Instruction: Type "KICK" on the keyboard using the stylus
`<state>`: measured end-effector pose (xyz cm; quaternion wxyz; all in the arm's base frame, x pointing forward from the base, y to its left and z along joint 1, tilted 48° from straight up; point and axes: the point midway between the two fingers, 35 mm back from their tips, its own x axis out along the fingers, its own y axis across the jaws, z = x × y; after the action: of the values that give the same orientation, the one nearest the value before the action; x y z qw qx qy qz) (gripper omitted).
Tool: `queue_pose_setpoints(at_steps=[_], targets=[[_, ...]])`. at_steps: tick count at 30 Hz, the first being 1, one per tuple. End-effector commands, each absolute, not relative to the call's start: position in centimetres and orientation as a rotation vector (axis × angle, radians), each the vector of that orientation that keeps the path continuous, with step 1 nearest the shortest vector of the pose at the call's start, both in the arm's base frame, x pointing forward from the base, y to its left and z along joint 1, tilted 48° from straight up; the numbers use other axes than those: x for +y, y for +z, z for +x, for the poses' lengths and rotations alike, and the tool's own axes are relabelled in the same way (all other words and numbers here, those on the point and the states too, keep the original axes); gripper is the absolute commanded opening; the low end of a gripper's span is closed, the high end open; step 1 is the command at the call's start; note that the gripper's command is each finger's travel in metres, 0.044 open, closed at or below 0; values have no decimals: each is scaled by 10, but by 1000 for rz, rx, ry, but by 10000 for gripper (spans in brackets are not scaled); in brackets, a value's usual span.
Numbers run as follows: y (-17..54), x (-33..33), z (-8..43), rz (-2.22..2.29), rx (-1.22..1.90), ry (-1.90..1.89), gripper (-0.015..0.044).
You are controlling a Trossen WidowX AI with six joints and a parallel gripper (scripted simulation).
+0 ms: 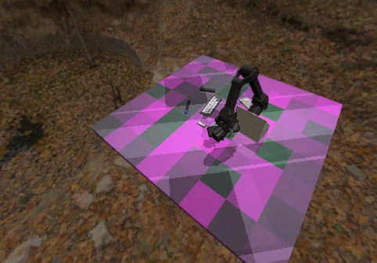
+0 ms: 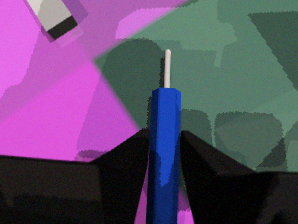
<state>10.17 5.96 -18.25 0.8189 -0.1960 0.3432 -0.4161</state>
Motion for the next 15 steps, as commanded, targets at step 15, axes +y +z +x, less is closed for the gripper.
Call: queue_pose_setpoints(at_steps=[15], targets=[[-163,82,102,-417,732,-886,0]])
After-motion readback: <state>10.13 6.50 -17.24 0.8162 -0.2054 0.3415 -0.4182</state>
